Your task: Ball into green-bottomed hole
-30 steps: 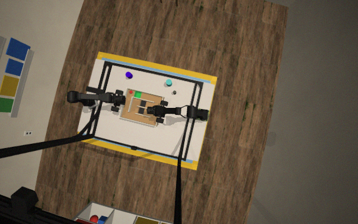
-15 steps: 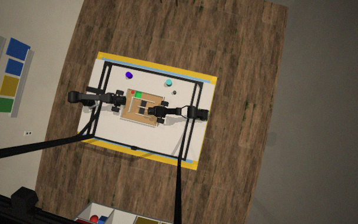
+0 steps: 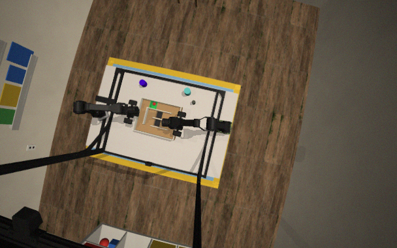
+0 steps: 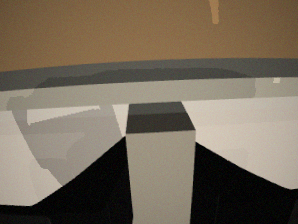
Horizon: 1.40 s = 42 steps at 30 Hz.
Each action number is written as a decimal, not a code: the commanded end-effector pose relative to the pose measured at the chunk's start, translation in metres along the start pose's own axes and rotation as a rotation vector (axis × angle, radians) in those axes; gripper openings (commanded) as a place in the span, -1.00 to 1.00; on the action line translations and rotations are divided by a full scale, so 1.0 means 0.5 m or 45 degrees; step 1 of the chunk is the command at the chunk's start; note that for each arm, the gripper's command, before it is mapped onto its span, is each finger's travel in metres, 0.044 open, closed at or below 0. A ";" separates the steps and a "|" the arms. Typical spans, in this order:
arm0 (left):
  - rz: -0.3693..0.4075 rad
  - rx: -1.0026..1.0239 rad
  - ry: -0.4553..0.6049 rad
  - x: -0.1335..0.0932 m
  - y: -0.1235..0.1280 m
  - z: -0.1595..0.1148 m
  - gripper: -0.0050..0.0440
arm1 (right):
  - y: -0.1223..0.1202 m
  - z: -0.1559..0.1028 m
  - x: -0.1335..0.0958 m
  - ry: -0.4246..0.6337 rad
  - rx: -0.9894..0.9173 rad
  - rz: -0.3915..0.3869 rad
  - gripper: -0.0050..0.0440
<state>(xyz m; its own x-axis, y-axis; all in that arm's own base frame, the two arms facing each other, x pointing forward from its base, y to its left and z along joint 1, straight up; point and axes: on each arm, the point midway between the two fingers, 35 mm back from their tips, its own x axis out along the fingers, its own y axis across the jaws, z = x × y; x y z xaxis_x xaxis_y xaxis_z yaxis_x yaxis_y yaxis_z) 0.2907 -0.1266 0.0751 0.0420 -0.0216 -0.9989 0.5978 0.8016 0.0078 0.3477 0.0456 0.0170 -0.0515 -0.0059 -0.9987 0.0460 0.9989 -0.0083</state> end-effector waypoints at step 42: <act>-0.010 0.000 0.059 0.053 0.000 -0.005 0.84 | 0.001 0.006 0.090 -0.065 0.000 0.011 0.84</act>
<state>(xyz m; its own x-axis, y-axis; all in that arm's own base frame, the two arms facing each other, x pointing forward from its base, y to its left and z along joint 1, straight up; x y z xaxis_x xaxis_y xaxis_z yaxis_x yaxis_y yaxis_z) 0.2898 -0.1262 0.0495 0.0004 -0.0031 -1.0000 0.5990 0.8007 -0.0022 0.3480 0.0462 -0.0270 -0.0010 0.0054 -1.0000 0.0456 0.9989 0.0054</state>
